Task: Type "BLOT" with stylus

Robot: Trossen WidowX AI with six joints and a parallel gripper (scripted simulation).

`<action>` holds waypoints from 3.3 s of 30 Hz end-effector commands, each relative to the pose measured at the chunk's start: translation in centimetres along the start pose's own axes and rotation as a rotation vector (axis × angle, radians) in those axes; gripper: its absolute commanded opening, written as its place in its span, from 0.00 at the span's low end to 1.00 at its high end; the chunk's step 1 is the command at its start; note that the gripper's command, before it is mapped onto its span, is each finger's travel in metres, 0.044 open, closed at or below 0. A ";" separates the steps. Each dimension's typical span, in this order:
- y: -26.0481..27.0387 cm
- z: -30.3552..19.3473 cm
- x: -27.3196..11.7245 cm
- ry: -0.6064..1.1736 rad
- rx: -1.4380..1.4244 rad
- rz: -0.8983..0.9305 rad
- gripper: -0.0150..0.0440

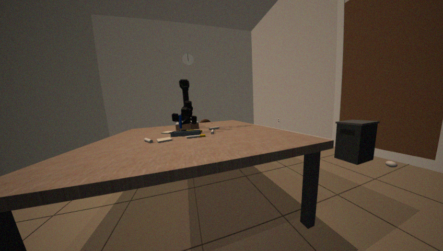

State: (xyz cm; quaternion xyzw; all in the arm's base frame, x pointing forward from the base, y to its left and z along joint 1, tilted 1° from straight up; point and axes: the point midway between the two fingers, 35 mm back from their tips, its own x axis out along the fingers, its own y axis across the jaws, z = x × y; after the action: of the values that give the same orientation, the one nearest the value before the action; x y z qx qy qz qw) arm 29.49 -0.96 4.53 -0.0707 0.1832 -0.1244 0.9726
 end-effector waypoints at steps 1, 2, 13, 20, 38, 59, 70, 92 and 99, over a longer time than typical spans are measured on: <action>-0.2 0.7 -0.2 -0.004 -0.002 -0.005 0.39; -0.2 0.9 -0.2 -0.004 -0.002 -0.005 0.39; -0.6 2.2 -1.0 -0.005 -0.001 -0.005 0.39; -0.4 1.7 -0.8 -0.001 0.000 -0.001 0.32; 4.4 2.2 -2.3 0.005 0.037 0.044 0.25; 8.2 2.1 -4.3 -0.011 0.059 0.079 0.25; 8.6 0.7 -3.8 -0.009 0.060 0.079 0.25; 8.8 -0.5 -3.4 -0.009 0.060 0.079 0.39; 8.8 -0.8 -3.3 -0.009 0.059 0.079 0.39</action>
State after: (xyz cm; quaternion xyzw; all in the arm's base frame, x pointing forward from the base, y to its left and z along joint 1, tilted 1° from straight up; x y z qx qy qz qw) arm 28.15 8.39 3.43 -0.0369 0.1789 -0.0887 0.9792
